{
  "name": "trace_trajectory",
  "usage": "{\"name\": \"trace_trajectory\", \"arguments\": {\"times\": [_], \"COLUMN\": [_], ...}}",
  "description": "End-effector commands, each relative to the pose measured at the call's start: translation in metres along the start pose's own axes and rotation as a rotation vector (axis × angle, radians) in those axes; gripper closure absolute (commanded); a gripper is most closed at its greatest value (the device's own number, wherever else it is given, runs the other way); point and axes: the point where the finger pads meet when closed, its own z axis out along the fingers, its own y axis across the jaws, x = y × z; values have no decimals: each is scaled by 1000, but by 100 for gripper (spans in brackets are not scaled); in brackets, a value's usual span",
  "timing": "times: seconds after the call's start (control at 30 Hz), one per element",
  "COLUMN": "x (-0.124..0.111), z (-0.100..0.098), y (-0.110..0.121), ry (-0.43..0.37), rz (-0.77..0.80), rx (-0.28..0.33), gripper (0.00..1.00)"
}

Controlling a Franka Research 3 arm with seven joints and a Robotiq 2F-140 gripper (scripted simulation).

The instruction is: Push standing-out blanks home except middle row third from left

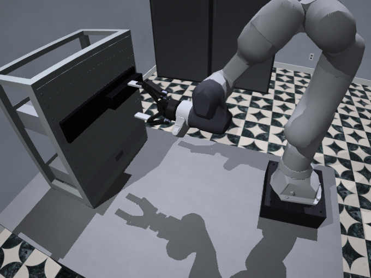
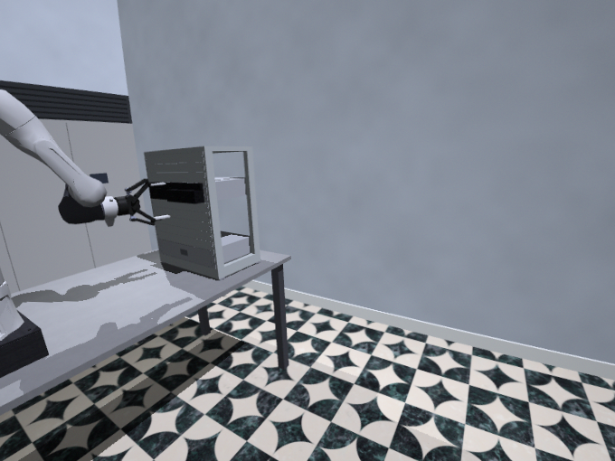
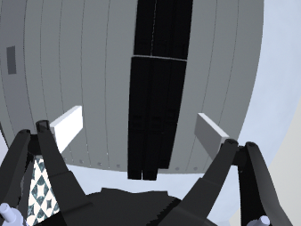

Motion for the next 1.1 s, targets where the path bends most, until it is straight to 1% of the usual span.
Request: {"name": "trace_trajectory", "arguments": {"times": [0.0, 0.83, 0.87, 1.07], "x": [0, 0, 0, 0], "z": [1, 1, 1, 1], "y": [1, 1, 1, 1], "ry": [98, 98, 98, 98], "rz": [6, 6, 6, 6], "rx": [-10, -10, -10, -10], "gripper": [0, 0, 100, 100]}}
